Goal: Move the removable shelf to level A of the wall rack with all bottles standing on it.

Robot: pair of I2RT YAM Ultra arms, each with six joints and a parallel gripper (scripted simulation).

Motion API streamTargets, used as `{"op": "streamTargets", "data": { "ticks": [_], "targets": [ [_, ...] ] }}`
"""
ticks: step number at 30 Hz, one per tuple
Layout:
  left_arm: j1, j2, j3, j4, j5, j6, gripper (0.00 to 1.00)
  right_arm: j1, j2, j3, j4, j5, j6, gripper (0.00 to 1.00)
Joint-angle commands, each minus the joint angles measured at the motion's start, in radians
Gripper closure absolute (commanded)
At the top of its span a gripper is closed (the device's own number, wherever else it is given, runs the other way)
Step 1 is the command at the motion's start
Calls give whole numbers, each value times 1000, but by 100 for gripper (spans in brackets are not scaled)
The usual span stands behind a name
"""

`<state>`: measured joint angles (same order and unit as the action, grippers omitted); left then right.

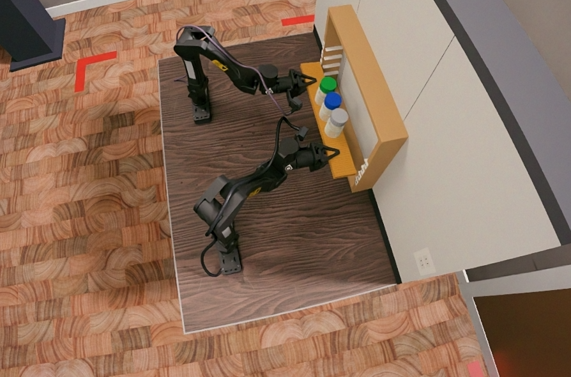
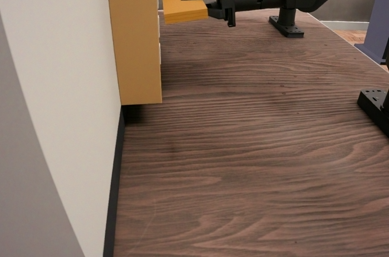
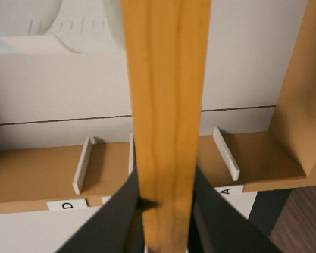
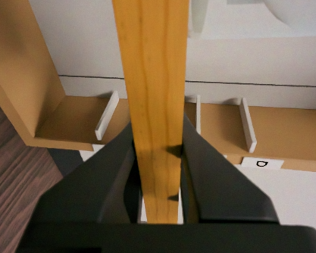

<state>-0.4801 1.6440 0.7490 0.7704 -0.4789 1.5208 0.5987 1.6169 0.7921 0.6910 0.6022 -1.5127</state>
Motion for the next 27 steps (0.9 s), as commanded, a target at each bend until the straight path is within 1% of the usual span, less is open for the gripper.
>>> {"op": "streamTargets", "data": {
  "ticks": [1,27],
  "targets": [
    [-2,-29,1,89,-22,45,100,5,-32,8,88,19,-52,100],
    [-3,25,-36,178,-22,45,100,5,13,-34,173,19,-52,100]
  ]
}}
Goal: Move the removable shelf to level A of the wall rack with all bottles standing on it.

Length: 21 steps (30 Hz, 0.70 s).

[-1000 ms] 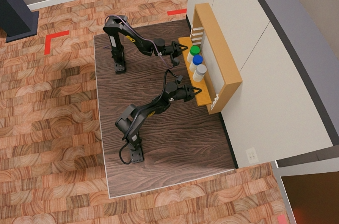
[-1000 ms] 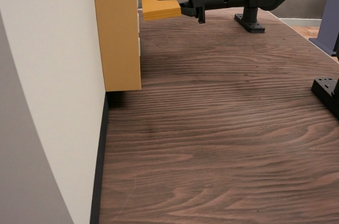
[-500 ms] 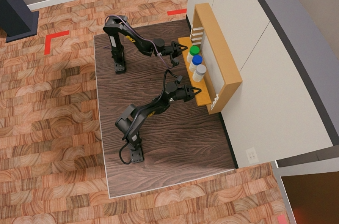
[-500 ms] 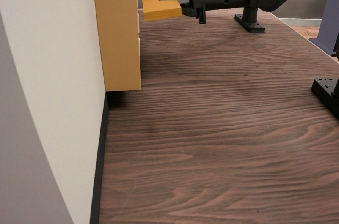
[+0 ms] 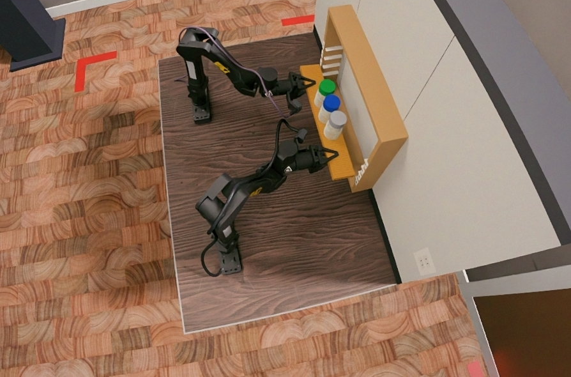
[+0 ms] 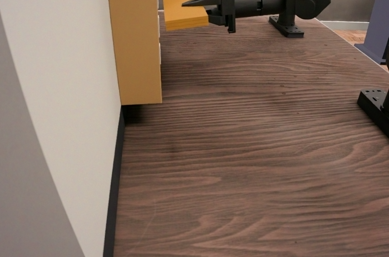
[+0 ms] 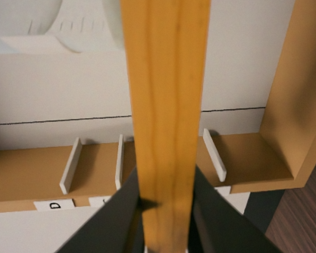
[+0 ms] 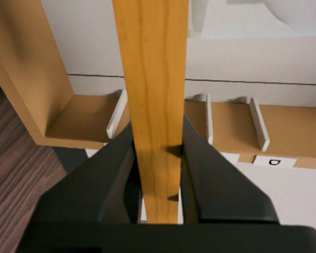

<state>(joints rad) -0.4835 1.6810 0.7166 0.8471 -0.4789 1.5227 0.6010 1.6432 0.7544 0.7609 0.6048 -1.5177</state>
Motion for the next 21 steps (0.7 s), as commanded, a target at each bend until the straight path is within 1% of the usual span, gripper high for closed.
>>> {"op": "streamTargets", "data": {
  "ticks": [1,21],
  "targets": [
    [1,-9,-6,107,-22,43,100,3,-10,1,109,16,-47,100],
    [1,50,-35,195,-22,43,100,2,44,-33,197,16,-47,100]
  ]
}}
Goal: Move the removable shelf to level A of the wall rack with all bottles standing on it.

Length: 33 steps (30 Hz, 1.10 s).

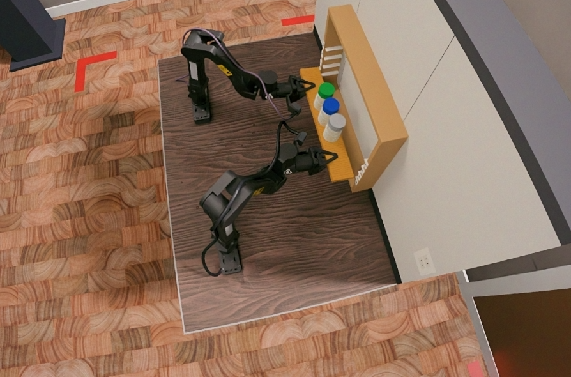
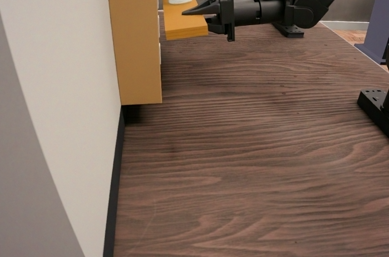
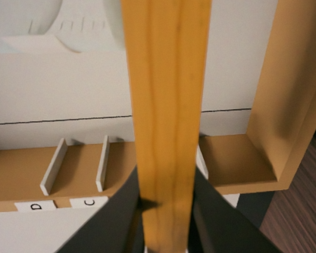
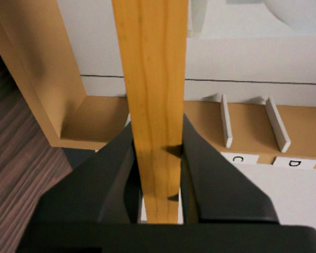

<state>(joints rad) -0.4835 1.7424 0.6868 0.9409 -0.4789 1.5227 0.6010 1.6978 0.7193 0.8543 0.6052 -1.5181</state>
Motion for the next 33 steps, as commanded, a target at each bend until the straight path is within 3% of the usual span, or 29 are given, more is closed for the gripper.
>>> {"op": "streamTargets", "data": {
  "ticks": [1,33],
  "targets": [
    [1,-8,-6,105,-22,43,100,2,-8,1,107,15,-47,100],
    [14,83,-2,195,-10,45,100,-13,77,-3,200,1,-50,100]
  ]
}}
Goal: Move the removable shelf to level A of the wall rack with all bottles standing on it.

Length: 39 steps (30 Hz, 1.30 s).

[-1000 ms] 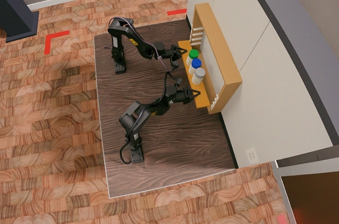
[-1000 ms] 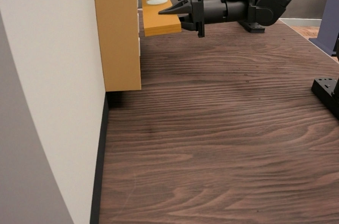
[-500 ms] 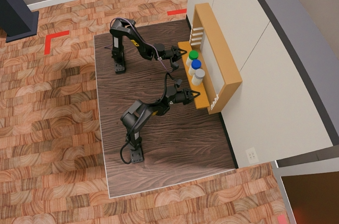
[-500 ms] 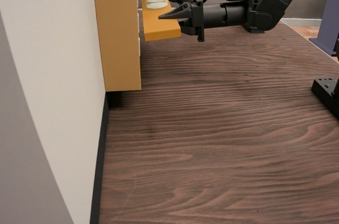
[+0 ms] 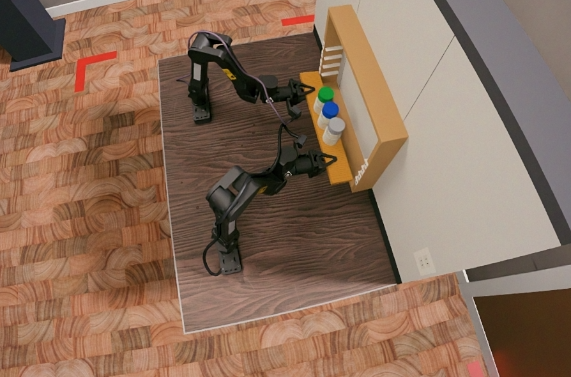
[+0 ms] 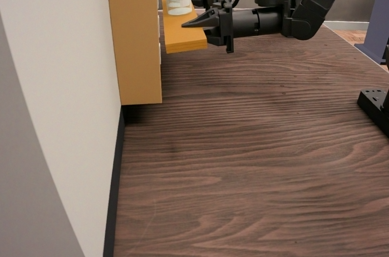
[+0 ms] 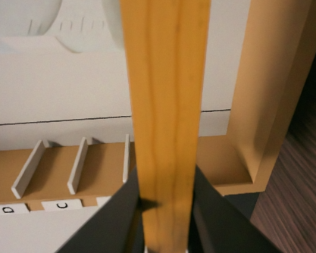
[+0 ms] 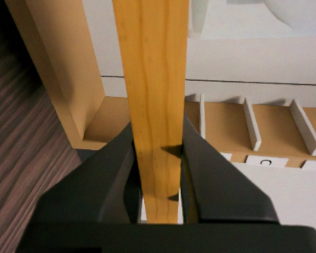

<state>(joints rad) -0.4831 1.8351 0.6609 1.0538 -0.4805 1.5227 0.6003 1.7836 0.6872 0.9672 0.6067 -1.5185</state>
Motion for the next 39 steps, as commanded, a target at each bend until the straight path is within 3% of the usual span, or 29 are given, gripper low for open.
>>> {"op": "streamTargets", "data": {
  "ticks": [1,39],
  "targets": [
    [15,-6,28,81,-7,46,100,-14,-5,32,87,-3,-50,100],
    [71,69,196,-8,49,48,100,-83,79,193,14,-72,-52,100]
  ]
}}
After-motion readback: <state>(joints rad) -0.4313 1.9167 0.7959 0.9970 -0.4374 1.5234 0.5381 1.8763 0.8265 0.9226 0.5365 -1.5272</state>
